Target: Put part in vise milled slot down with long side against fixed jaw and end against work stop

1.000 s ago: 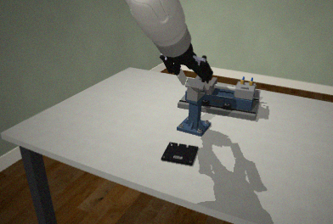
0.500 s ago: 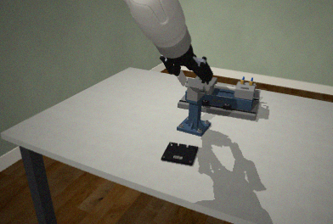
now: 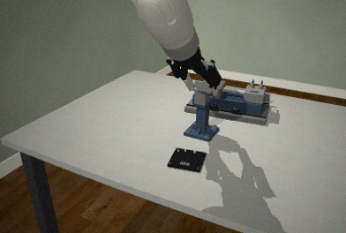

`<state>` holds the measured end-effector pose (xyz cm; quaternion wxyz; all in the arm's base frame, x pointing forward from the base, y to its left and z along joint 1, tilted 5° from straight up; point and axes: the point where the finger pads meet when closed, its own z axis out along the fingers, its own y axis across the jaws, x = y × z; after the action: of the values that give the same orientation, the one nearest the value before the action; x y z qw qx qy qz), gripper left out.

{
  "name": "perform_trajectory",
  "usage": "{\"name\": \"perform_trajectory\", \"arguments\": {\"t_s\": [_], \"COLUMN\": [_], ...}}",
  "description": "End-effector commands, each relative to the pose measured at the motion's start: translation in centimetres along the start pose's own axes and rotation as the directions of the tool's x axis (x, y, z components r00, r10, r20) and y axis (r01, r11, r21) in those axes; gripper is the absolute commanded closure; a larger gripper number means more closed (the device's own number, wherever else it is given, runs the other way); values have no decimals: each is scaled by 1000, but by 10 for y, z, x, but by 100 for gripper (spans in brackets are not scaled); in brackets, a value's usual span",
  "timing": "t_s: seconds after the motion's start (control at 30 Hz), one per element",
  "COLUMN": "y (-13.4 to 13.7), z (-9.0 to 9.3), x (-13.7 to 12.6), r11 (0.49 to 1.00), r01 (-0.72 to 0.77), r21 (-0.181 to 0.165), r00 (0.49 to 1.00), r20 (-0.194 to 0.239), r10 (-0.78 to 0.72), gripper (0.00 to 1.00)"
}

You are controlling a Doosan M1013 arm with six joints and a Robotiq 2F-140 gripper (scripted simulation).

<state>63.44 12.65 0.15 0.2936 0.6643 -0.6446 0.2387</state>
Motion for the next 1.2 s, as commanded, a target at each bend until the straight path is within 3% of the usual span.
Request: {"name": "perform_trajectory", "arguments": {"t_s": [0.0, 0.53, 1.17], "y": [1, 1, 1], "z": [0, 0, 1], "x": [2, 4, 7], "r11": [1000, 1000, 1000], "r01": [2, 2, 2], "r21": [-1, -1, -1], "r00": [1000, 996, 970], "r20": [14, 91, 245], "r10": [-2, -2, -2], "gripper": [49, 49, 49]}}
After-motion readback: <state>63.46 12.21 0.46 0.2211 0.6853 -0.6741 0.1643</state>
